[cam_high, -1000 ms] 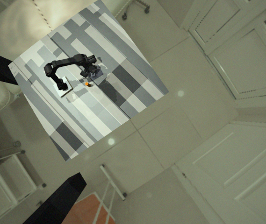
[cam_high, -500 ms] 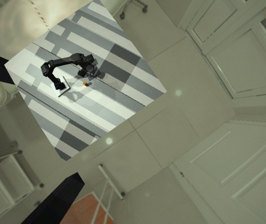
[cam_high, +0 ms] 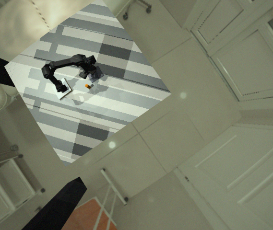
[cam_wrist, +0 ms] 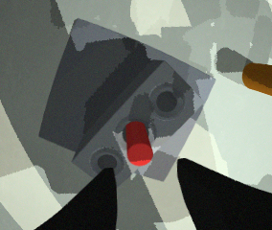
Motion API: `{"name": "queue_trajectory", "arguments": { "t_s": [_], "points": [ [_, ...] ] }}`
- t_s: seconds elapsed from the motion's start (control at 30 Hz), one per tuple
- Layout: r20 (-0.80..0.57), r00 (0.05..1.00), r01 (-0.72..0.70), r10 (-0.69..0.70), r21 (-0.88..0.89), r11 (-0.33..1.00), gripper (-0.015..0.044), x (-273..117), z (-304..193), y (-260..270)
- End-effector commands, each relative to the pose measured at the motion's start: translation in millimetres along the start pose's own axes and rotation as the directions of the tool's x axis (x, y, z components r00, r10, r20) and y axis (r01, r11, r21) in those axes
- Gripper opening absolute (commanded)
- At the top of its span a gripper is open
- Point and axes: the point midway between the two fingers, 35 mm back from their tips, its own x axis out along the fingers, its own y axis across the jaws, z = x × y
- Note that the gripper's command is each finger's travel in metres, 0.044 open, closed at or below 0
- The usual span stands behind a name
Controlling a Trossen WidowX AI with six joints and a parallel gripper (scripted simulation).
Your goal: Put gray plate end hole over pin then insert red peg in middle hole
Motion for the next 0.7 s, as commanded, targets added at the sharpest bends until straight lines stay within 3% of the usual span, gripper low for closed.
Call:
{"name": "queue_trajectory", "arguments": {
  "t_s": [0.0, 0.67],
  "points": [
    [0.006, 1.000, -0.001, 0.001, 0.001, 1.000, 0.0150, -4, 0, 0],
    [0.006, 1.000, -0.001, 0.001, 0.001, 1.000, 0.0150, -14, -5, -2]
  ]
}}
